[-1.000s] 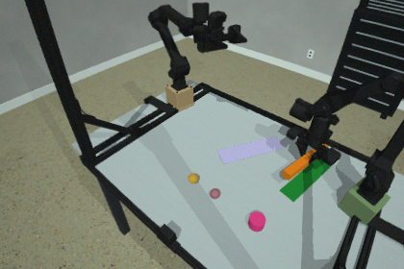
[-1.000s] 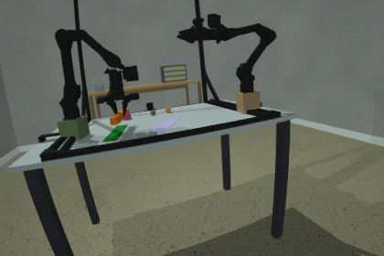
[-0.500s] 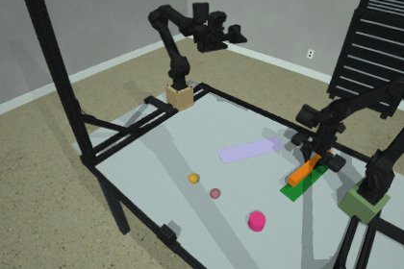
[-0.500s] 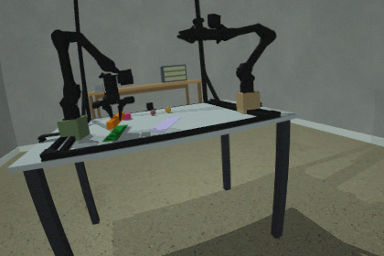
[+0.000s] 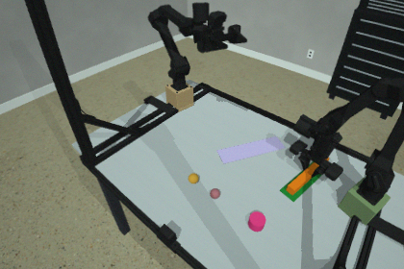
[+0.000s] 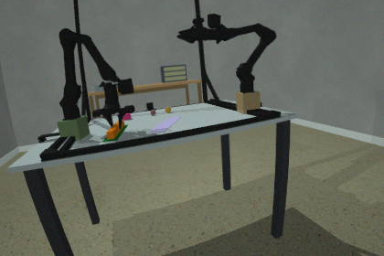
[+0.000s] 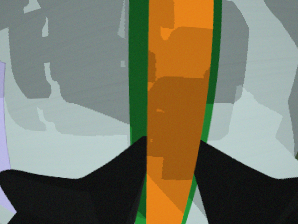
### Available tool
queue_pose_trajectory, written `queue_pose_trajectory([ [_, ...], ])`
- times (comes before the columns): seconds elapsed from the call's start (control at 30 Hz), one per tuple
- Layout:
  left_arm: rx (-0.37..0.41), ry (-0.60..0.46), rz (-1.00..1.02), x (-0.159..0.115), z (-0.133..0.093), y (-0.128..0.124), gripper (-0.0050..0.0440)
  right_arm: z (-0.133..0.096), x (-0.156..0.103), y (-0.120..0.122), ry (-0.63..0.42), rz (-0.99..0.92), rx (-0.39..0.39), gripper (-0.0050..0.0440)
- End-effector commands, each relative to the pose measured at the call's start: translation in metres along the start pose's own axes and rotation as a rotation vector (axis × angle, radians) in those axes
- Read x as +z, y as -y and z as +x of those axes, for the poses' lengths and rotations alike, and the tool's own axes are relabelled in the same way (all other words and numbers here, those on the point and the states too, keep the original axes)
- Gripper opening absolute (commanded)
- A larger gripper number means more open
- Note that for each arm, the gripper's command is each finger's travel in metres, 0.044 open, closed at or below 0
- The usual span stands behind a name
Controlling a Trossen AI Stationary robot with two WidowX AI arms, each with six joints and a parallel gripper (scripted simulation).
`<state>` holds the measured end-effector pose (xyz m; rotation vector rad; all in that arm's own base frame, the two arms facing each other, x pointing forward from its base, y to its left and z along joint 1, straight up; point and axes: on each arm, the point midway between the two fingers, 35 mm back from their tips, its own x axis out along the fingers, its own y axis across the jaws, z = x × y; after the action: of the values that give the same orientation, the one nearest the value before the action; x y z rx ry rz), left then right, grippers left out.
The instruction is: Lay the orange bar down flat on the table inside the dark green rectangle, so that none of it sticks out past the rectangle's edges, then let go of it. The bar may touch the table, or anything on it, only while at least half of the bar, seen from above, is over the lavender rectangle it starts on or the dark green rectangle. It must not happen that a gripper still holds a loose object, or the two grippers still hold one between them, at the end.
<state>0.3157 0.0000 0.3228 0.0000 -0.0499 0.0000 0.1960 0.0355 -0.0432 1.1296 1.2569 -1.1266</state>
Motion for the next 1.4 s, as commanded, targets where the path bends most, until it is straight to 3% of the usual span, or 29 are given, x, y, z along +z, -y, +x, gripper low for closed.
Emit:
queue_pose_trajectory([
  [0.0, 0.000, 0.000, 0.000, 0.000, 0.000, 0.000, 0.0440, 0.001, 0.000, 0.001, 0.000, -0.002, -0.003, 0.0168],
  [0.2, 0.000, 0.000, 0.000, 0.000, 0.000, 0.000, 0.0440, 0.001, 0.000, 0.001, 0.000, -0.002, -0.003, 0.0312],
  [0.27, 0.000, 0.000, 0.000, 0.000, 0.000, 0.000, 0.0440, 0.001, 0.000, 0.001, 0.000, -0.002, -0.003, 0.0312],
  [0.43, 0.000, 0.000, 0.000, 0.000, 0.000, 0.000, 0.0440, 0.001, 0.000, 0.001, 0.000, -0.002, -0.003, 0.0432],
  [0.67, 0.000, 0.000, 0.000, 0.000, 0.000, 0.000, 0.0440, -0.001, 0.000, 0.000, 0.000, -0.002, -0.003, 0.0440],
  [0.77, 0.000, 0.000, 0.000, 0.000, 0.000, 0.000, 0.0440, -0.024, 0.000, 0.000, 0.000, -0.002, -0.003, 0.0440],
  [0.97, 0.000, 0.000, 0.000, 0.000, 0.000, 0.000, 0.0440, -0.033, 0.000, -0.002, -0.001, -0.016, 0.013, 0.0440],
  [1.03, 0.000, 0.000, 0.000, 0.000, 0.000, 0.000, 0.0440, -0.045, 0.002, -0.025, 0.001, -0.127, 0.137, 0.0440],
  [1.13, 0.000, 0.000, 0.000, 0.000, 0.000, 0.000, 0.0440, -0.082, 0.007, -0.070, 0.048, -0.294, 0.356, 0.0440],
  [1.33, 0.000, 0.000, 0.000, 0.000, 0.000, 0.000, 0.0440, -0.142, 0.017, -0.111, 0.224, -0.581, 0.688, 0.0440],
  [1.37, 0.000, 0.000, 0.000, 0.000, 0.000, 0.000, 0.0440, -0.142, 0.017, -0.111, 0.224, -0.581, 0.688, 0.0440],
])
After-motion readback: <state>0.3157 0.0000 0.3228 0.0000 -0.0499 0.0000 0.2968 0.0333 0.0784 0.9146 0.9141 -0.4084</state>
